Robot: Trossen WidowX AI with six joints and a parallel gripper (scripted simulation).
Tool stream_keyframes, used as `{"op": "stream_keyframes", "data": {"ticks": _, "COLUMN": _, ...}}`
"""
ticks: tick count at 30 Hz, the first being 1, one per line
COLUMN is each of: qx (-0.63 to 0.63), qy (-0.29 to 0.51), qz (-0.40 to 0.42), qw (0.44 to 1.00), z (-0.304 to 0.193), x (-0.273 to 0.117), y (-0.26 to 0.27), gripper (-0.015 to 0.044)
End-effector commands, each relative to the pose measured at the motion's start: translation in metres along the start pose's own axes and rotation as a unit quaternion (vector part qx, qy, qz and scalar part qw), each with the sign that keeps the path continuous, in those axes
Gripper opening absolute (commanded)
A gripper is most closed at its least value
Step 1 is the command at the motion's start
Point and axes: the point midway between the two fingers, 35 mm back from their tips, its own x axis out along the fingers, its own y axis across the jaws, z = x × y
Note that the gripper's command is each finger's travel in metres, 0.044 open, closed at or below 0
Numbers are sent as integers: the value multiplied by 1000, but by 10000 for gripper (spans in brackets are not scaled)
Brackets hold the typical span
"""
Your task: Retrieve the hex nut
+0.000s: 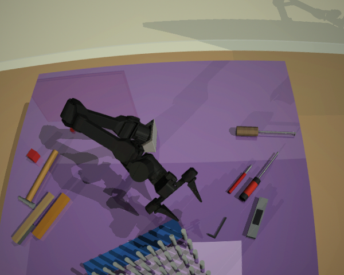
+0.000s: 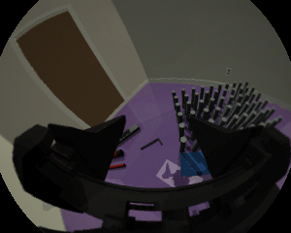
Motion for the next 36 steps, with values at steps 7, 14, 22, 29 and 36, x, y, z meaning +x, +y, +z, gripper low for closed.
{"op": "stream_keyframes", "data": {"ticks": 7, "qx": -124, "qy": 110, "qz": 141, "qw": 976, "z": -30, "x": 10, "y": 159, "gripper": 440}}
{"op": "stream_keyframes", "data": {"ticks": 14, "qx": -213, "qy": 202, "qz": 203, "qw": 934, "z": -83, "x": -10, "y": 259, "gripper": 440}}
{"op": "stream_keyframes", "data": {"ticks": 22, "qx": -319, "qy": 309, "qz": 225, "qw": 867, "z": -172, "x": -52, "y": 344, "gripper": 440}}
{"op": "stream_keyframes", "data": {"ticks": 29, "qx": -400, "qy": 385, "qz": 203, "qw": 806, "z": -252, "x": -92, "y": 381, "gripper": 440}}
{"op": "stream_keyframes", "data": {"ticks": 36, "qx": -401, "qy": 386, "qz": 202, "qw": 806, "z": -271, "x": -80, "y": 373, "gripper": 440}}
